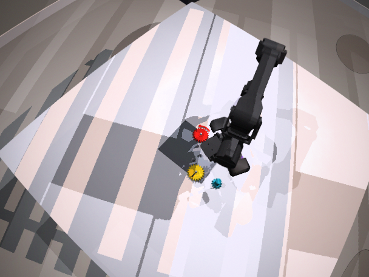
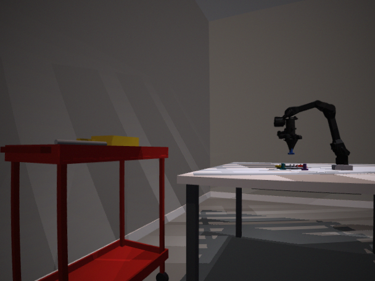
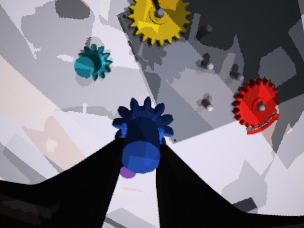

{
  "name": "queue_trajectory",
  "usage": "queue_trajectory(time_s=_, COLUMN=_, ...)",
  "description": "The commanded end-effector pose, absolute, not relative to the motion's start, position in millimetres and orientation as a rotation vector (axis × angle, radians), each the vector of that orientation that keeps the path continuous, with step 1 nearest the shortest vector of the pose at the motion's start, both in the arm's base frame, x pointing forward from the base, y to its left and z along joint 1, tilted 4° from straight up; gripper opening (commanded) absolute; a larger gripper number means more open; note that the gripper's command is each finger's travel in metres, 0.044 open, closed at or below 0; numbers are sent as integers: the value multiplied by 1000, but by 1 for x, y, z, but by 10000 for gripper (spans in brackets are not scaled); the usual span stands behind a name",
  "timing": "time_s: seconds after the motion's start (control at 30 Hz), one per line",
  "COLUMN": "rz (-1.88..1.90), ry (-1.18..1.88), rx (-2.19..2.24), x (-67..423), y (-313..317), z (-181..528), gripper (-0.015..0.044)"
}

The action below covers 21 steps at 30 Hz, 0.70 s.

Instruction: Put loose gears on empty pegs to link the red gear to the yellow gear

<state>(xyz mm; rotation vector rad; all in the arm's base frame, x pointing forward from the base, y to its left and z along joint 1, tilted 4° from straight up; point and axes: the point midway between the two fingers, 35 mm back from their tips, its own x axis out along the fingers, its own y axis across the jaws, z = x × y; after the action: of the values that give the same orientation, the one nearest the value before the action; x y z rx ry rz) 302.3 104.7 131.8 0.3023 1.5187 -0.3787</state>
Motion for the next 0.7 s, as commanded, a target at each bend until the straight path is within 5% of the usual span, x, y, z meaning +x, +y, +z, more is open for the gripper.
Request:
queue_trajectory(time_s=0.0, rz=-374, ry=1509, rx=301, x=303, y=95, z=132, gripper=0)
queue_trajectory(time_s=0.67, rz=-380, ry=1507, rx=298, x=306, y=47, z=115, gripper=0)
